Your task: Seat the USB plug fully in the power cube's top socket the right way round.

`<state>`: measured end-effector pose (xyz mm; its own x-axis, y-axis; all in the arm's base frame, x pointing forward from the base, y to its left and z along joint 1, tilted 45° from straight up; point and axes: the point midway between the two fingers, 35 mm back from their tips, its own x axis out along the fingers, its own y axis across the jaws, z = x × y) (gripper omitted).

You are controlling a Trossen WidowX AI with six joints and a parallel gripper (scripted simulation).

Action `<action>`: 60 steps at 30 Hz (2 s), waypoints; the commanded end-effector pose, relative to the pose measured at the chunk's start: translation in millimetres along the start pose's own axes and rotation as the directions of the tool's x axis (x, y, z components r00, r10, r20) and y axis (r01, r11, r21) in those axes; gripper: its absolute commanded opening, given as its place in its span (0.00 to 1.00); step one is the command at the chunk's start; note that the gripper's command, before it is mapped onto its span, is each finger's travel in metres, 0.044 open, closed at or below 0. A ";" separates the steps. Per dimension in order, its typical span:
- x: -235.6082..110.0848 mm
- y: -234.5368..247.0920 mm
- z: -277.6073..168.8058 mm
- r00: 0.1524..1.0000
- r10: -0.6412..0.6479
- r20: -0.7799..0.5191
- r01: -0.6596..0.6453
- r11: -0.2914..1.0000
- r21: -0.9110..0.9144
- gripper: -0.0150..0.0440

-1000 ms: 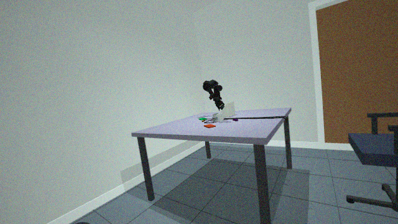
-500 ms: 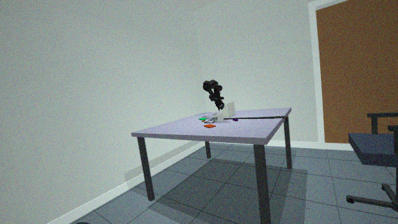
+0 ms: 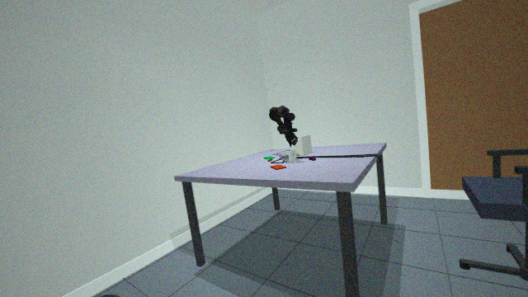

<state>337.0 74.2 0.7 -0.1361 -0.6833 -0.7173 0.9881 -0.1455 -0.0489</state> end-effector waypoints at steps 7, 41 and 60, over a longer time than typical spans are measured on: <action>1.4 0.2 0.4 1.000 0.000 0.001 0.000 1.000 0.010 0.25; 5.5 0.7 1.5 1.000 0.000 0.003 0.000 0.999 0.035 0.25; 7.8 1.0 2.2 1.000 0.000 0.004 0.000 0.999 0.049 0.25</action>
<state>336.3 68.0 -3.9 -0.1395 -0.6842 -0.7158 0.9839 -0.1772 -0.0223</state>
